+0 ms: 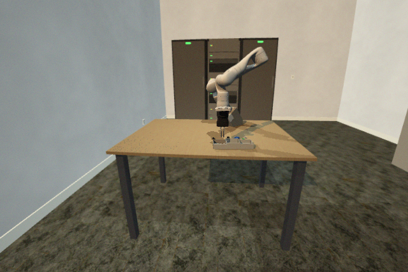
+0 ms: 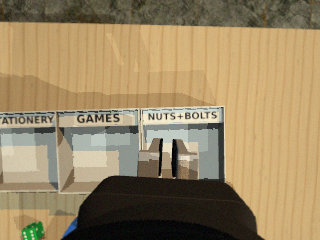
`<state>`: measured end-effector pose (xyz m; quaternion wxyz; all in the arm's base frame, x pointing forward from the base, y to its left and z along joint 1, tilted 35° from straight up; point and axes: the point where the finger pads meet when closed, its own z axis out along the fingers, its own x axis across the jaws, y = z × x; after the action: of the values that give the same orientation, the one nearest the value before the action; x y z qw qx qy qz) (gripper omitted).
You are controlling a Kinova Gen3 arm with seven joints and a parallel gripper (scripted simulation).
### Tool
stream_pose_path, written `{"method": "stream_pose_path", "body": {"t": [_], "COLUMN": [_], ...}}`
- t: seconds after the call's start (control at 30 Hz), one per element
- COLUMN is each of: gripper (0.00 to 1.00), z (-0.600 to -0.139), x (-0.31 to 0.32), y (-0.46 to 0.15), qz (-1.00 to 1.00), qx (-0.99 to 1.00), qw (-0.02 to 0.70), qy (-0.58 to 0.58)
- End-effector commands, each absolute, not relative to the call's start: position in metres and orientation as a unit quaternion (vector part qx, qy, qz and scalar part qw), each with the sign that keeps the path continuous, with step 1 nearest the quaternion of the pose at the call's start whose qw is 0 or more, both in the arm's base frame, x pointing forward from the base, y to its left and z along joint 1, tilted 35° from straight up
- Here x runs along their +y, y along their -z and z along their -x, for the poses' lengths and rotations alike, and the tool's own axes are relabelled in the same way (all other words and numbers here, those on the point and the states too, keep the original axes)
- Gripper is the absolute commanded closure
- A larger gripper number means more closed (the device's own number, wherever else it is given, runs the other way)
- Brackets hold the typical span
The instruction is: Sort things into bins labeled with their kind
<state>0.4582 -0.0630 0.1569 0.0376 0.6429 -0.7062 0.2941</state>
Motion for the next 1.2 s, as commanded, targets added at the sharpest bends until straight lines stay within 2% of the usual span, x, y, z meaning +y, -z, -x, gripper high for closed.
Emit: {"method": "stream_pose_path", "body": {"t": [0.0, 0.37, 1.17], "gripper": [0.69, 0.69, 0.69], "z": [-0.461, -0.465, -0.479], "x": [-0.046, -0.007, -0.027], "y": [-0.150, -0.130, -0.095], "qz": [-0.651, -0.652, -0.651], "qx": [-0.697, -0.697, -0.697], "qw": [0.042, 0.042, 0.042], "qy": [-0.297, -0.297, -0.297]}}
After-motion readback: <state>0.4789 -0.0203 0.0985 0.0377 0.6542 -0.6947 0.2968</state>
